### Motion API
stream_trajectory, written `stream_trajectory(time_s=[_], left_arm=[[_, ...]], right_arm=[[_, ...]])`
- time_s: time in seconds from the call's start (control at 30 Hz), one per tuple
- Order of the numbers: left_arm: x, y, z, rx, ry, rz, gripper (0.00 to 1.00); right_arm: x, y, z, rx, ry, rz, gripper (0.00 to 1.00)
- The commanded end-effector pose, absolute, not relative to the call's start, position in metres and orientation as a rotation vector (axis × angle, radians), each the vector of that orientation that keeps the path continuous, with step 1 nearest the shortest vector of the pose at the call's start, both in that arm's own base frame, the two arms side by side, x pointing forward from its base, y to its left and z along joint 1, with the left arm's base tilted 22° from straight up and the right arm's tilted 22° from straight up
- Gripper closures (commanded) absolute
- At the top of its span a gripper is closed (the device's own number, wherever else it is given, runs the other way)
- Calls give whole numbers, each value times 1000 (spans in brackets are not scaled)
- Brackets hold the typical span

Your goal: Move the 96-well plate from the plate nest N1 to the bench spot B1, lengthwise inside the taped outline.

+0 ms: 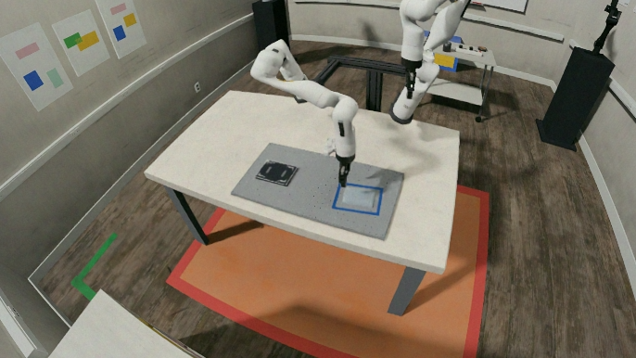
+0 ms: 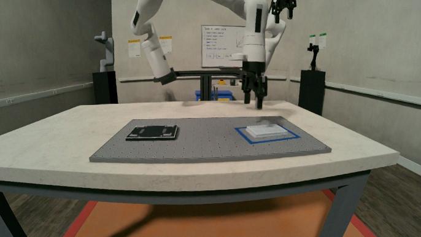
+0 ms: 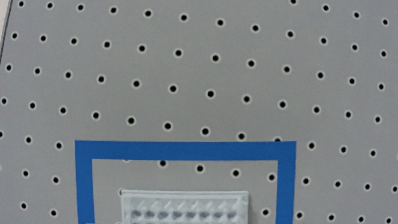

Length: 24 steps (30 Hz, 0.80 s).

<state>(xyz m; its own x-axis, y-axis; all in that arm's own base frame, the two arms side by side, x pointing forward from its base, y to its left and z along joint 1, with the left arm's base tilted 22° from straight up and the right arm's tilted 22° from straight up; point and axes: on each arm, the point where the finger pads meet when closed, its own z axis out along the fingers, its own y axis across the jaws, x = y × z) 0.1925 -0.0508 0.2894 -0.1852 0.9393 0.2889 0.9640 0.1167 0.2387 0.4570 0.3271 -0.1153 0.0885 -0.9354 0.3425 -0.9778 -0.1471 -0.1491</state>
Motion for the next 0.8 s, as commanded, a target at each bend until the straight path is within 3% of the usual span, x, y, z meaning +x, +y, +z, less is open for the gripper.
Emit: stream_trajectory(time_s=[0.0,0.77], left_arm=[[193,-51,290,-1962,-2298,-580,2],[193,-51,290,-1962,-2298,-580,2]], right_arm=[[457,327,-114,2230,-1972,549,2],[457,321,-112,2230,-1972,549,2]])
